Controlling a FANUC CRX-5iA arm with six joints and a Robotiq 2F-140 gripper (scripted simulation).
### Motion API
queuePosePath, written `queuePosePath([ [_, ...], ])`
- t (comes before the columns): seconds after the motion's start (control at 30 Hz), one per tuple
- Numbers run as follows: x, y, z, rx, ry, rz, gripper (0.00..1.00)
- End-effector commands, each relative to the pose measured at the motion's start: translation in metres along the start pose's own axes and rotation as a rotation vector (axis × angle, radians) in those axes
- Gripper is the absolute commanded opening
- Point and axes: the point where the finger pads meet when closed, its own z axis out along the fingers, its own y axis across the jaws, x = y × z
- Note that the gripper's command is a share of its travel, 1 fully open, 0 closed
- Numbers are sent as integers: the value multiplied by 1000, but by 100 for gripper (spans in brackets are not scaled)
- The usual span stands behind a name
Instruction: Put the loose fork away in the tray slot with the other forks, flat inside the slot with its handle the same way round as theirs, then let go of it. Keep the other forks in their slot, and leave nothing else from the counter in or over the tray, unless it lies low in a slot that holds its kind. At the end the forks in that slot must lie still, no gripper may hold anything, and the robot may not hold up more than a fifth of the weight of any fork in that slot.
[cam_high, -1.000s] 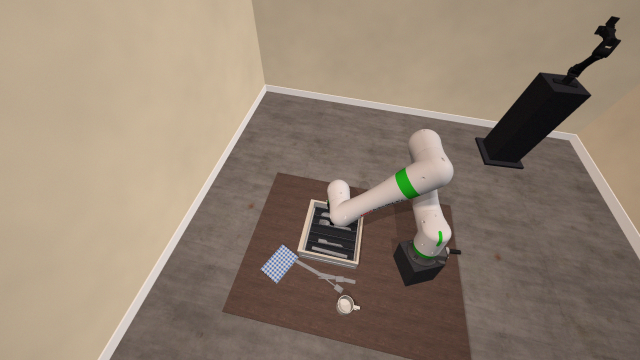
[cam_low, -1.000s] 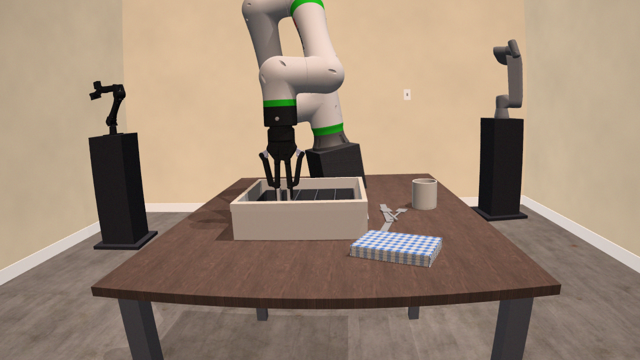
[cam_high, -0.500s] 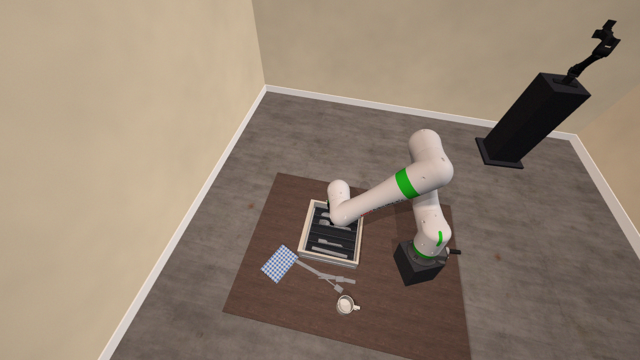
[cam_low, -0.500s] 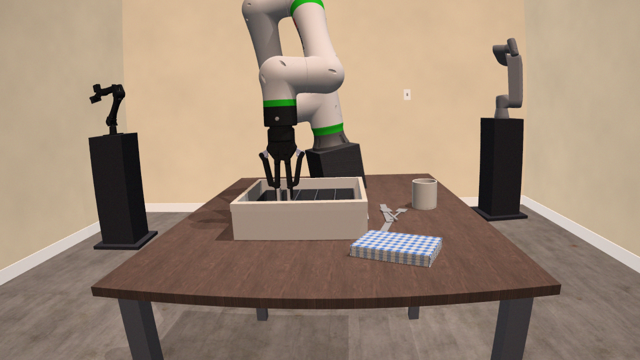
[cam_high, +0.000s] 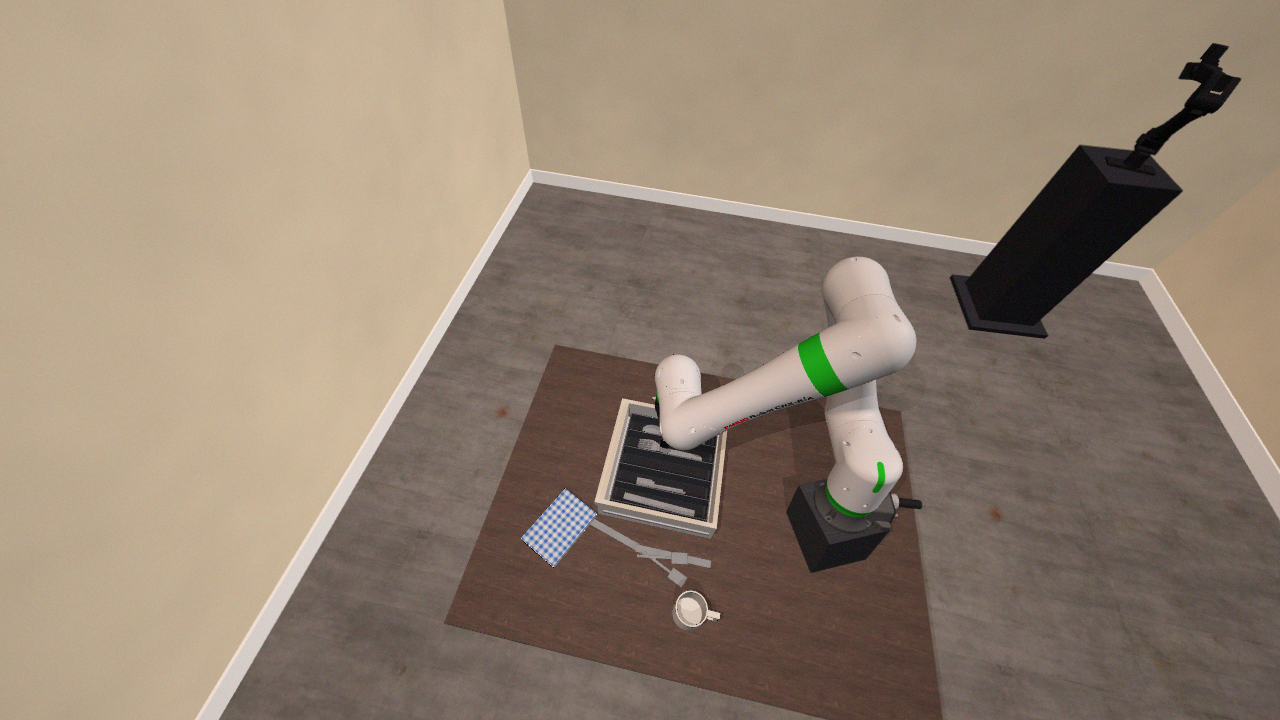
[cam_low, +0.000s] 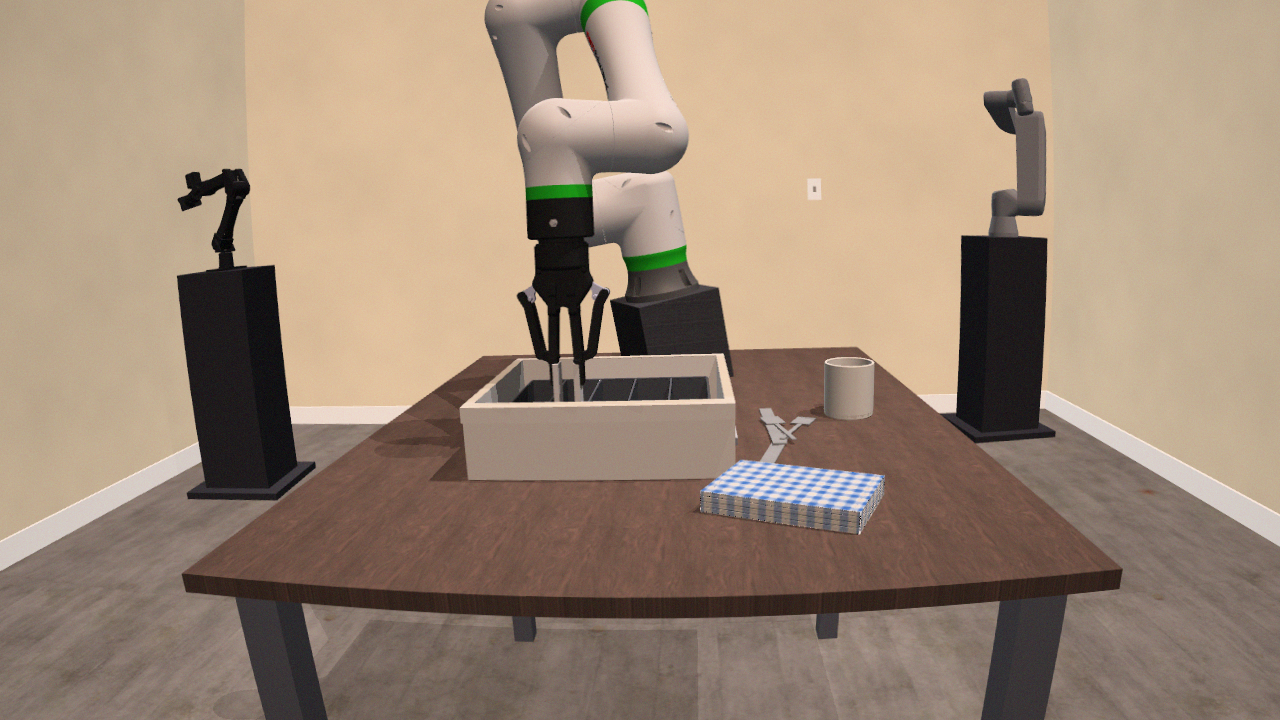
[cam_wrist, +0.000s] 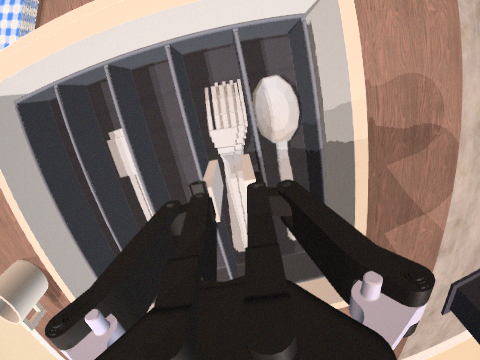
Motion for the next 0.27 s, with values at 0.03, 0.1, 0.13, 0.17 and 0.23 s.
queuePosePath([
  [0.03,0,0,-24,0,0,0,14],
  [0.1,0,0,-35,0,0,0,14],
  [0.13,0,0,-41,0,0,0,14],
  [0.17,0,0,-47,0,0,0,14],
  [0.23,0,0,-59,0,0,0,14],
])
